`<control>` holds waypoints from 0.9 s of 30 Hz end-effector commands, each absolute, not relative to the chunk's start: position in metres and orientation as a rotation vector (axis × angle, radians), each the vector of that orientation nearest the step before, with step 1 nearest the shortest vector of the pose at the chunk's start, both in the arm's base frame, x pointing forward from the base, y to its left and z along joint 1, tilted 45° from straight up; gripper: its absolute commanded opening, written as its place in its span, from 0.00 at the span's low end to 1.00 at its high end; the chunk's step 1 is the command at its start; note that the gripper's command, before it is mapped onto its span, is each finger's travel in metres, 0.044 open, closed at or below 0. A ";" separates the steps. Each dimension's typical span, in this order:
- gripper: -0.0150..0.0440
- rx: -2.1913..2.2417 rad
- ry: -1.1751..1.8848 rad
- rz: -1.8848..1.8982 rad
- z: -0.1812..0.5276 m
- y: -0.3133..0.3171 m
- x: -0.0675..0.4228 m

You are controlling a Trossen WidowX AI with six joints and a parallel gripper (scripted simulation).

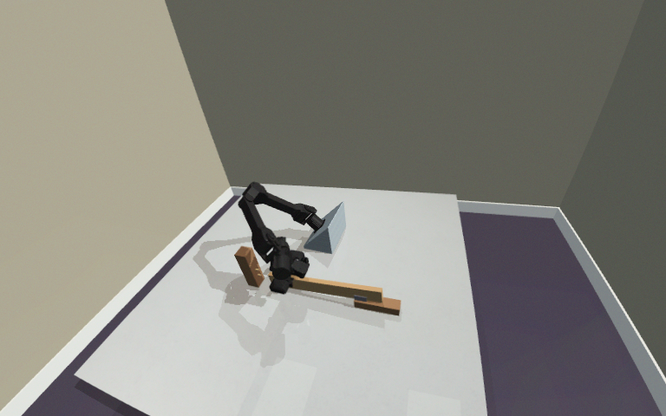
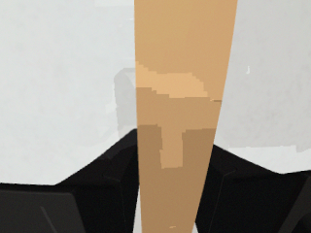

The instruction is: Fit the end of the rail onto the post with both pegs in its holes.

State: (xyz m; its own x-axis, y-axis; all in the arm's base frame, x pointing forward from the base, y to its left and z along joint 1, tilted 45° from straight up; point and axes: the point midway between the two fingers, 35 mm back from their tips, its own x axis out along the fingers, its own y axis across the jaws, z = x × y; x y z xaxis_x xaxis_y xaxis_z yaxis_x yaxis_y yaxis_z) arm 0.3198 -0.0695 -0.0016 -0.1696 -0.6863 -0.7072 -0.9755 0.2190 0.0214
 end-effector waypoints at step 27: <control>0.25 -1.528 1.914 0.663 0.011 -0.055 0.325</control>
State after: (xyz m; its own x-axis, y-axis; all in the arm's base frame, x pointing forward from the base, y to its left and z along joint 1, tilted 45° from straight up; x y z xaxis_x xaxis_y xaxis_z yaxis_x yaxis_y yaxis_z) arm 0.3224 -0.0608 0.0073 -0.1705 -0.6882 -0.7052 -0.9756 0.2184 0.0227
